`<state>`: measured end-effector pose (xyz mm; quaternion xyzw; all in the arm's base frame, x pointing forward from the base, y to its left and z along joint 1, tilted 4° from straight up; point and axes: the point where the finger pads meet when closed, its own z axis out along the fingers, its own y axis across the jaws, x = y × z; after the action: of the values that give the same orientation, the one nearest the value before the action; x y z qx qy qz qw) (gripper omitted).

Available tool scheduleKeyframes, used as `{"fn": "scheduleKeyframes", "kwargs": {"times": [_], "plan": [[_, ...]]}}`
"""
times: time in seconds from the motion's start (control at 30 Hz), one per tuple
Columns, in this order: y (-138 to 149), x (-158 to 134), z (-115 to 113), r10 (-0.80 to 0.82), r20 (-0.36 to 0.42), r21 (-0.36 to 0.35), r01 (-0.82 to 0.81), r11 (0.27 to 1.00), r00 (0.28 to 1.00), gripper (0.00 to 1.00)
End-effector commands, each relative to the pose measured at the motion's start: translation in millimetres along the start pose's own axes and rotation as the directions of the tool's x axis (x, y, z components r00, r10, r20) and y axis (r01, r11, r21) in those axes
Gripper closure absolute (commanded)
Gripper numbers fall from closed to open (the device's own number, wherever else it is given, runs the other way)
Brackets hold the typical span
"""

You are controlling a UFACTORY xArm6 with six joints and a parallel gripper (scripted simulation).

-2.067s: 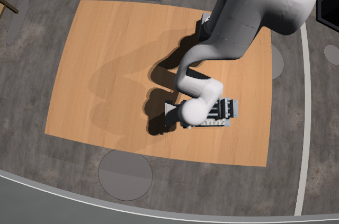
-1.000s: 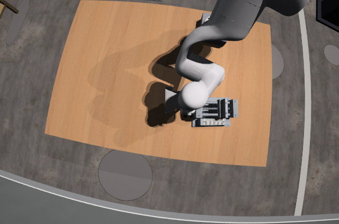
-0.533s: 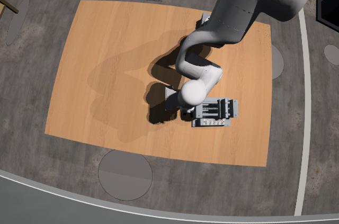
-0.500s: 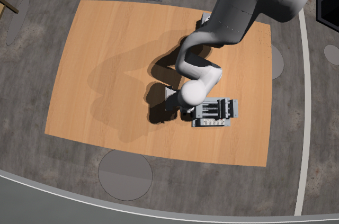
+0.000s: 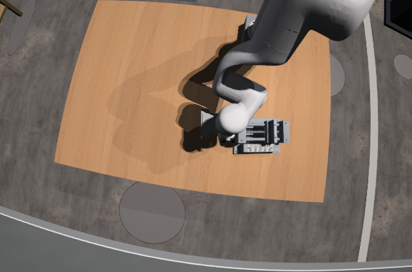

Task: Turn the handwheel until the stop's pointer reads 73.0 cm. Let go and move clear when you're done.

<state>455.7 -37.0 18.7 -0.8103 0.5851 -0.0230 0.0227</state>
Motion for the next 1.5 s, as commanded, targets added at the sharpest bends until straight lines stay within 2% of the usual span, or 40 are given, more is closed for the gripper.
{"fn": "scheduleKeyframes", "kwargs": {"times": [0.0, 0.37, 0.8, 1.47], "plan": [[-6.3, 0.6, 2.7, 0.0, -0.001, 0.002, 0.0, 1.0, 1.0, 0.94], [-21.0, 0.6, 4.8, 0.0, -0.001, 0.002, 0.0, 1.0, 1.0, 0.94], [-38.6, 0.6, -4.6, 0.0, -0.001, 0.002, 0.0, 1.0, 1.0, 0.94], [-41.2, 0.6, -37.4, 0.0, -0.001, 0.002, 0.0, 1.0, 1.0, 0.94]]}}
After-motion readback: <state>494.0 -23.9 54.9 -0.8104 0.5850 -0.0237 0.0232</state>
